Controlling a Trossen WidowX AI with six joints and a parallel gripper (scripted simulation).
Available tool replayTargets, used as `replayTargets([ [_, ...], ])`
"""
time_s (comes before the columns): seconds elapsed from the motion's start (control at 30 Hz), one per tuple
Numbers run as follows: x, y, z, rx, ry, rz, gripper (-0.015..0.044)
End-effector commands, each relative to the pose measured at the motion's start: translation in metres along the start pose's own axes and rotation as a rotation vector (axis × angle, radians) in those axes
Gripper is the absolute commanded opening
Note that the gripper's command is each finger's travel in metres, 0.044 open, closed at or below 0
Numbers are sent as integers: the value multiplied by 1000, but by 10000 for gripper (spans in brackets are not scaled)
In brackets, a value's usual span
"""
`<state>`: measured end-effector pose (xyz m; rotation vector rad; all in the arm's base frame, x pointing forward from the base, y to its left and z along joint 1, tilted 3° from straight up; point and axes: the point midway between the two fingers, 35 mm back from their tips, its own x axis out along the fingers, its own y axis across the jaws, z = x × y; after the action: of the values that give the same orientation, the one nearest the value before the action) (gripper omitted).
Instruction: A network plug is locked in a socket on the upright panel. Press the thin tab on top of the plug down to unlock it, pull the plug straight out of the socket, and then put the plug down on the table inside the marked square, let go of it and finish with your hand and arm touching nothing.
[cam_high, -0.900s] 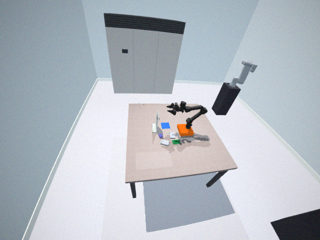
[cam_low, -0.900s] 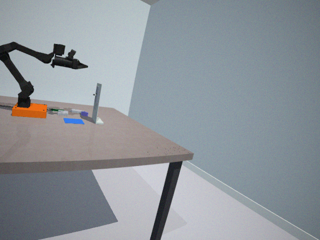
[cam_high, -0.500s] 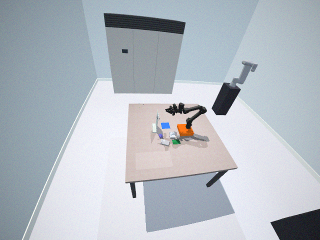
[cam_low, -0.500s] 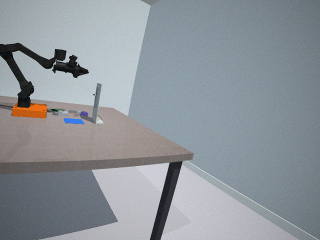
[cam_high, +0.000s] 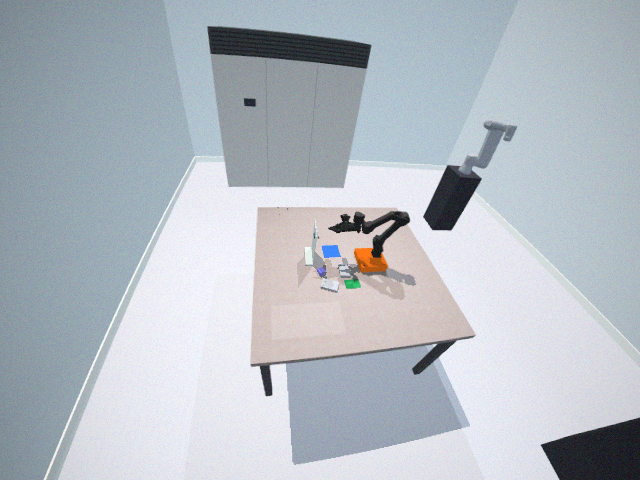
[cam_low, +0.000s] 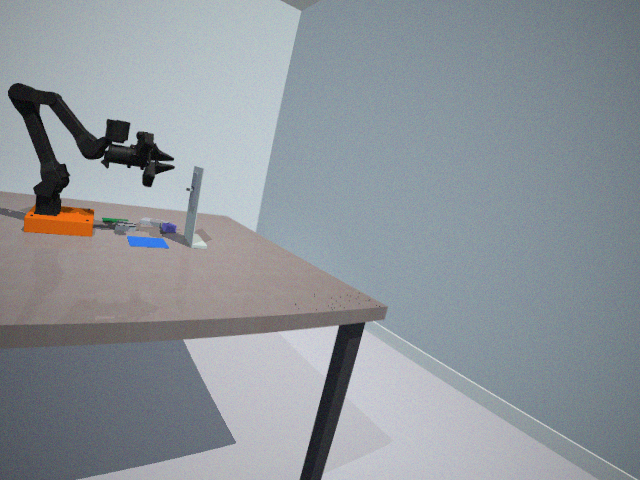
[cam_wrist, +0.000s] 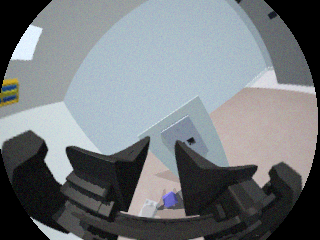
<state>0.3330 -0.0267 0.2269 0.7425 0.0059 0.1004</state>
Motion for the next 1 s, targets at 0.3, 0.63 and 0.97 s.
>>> replayTargets([
  [0.3,-27,-39,-38,475,76,34,156],
  [0.63,-52,-53,-60,774,131,39,156],
  [0.97,-43,-54,-58,773,130,40,156],
])
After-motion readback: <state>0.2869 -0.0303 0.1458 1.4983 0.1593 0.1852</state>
